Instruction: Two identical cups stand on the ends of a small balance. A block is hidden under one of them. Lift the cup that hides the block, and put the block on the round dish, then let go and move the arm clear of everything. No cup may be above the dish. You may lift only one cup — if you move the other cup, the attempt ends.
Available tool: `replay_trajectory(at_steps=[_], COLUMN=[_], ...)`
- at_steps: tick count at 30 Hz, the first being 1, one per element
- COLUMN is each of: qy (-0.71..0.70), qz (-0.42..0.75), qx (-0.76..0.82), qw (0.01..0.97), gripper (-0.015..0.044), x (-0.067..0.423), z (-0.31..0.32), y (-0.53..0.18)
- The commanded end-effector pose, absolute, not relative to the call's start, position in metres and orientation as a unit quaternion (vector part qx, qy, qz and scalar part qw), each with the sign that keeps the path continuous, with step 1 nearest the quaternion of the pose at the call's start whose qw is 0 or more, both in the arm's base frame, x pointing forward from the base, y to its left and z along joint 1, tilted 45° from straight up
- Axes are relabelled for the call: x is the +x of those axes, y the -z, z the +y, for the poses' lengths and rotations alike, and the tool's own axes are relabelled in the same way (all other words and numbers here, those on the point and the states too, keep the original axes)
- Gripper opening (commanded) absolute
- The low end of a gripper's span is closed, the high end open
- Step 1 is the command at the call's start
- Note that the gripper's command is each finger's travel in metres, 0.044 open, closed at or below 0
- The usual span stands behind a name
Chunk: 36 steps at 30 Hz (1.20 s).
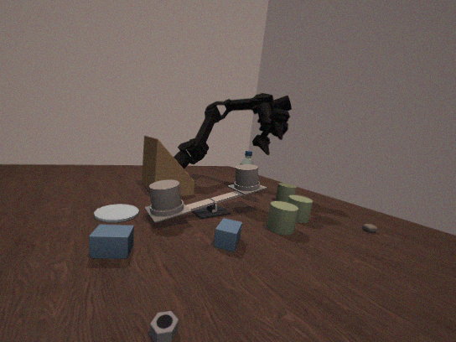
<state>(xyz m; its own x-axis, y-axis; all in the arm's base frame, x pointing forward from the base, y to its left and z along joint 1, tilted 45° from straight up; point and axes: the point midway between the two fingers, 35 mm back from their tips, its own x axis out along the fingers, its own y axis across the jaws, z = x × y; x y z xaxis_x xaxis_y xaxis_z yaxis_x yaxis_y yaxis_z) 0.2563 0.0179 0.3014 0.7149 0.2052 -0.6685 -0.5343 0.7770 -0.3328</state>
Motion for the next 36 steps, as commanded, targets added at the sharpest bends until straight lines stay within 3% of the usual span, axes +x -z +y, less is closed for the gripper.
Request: replay_trajectory(at_steps=[1, 19, 36], qy=[-0.206, -0.182, -0.133], qz=[0.357, 0.459, 0.434], qx=[-0.232, -0.043, 0.183], qw=[0.881, 0.869, 0.872], gripper=[0.044, 0.044, 0.044], x=[0.258, 0.235, 0.189], z=[-0.001, -0.079, -0.129], y=[-0.276, -0.198, -0.153])
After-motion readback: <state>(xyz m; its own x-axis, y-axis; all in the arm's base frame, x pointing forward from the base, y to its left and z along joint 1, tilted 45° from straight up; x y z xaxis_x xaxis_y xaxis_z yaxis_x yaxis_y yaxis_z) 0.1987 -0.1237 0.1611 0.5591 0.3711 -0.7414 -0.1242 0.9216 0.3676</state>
